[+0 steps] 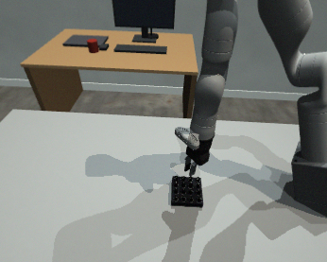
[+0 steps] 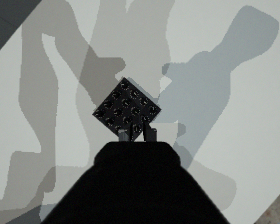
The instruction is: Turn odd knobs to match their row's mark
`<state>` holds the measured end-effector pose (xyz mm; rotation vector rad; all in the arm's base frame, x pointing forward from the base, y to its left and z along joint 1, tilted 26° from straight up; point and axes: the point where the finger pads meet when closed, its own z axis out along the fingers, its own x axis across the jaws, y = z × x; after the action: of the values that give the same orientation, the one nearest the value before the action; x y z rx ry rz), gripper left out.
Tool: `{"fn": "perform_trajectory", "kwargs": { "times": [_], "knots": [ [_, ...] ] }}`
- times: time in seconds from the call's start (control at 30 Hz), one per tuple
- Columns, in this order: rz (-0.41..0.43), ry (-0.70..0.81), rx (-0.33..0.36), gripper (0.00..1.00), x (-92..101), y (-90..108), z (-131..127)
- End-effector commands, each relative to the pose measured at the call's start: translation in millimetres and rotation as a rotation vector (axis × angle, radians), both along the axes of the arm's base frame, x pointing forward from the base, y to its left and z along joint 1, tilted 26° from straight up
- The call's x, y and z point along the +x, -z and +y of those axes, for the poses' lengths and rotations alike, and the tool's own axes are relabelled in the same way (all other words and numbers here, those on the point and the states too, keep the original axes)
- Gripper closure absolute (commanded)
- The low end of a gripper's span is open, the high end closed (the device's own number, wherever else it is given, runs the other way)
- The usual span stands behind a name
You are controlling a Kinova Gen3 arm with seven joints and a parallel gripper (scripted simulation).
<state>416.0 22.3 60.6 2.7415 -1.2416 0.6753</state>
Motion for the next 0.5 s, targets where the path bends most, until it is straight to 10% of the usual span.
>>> {"fn": "perform_trajectory", "kwargs": {
  "times": [0.0,0.47],
  "knots": [
    [-0.031,0.108,0.044,0.54,-1.8,-1.7,4.5],
    [-0.173,0.676,0.271,0.54,-10.4,-6.6,-1.4]
  ]
}}
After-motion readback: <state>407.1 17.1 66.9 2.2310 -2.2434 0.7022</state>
